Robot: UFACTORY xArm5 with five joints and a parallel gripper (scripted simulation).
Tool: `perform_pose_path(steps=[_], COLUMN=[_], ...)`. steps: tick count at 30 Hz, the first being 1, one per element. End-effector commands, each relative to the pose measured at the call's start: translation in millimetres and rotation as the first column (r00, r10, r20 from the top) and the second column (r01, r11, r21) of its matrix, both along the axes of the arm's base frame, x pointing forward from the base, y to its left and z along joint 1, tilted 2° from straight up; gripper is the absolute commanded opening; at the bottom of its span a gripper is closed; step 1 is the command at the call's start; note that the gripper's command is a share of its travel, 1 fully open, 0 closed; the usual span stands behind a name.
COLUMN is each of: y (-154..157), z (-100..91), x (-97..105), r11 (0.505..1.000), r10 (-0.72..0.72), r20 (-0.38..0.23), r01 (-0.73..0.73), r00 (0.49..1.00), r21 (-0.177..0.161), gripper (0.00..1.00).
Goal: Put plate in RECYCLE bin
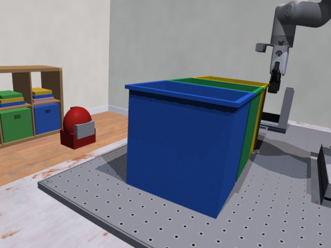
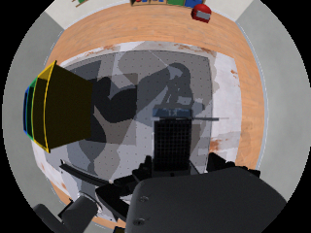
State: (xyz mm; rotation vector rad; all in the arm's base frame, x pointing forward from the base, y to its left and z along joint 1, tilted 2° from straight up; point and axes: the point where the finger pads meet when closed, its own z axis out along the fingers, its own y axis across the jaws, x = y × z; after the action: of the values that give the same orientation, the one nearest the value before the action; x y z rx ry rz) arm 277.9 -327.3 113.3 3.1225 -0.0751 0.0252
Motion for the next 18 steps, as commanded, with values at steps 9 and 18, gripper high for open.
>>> perform_pose_path(steps=[9, 18], y=[-1.2, -1.3], z=[-15.2, -30.2], x=[1.4, 1.8], r11=[1.000, 1.000], r10=[0.000, 0.000], r20=[0.003, 0.003], r01=[0.000, 0.000], r00=[1.000, 1.000], r21=[-0.003, -0.003], gripper=[1.00, 1.00])
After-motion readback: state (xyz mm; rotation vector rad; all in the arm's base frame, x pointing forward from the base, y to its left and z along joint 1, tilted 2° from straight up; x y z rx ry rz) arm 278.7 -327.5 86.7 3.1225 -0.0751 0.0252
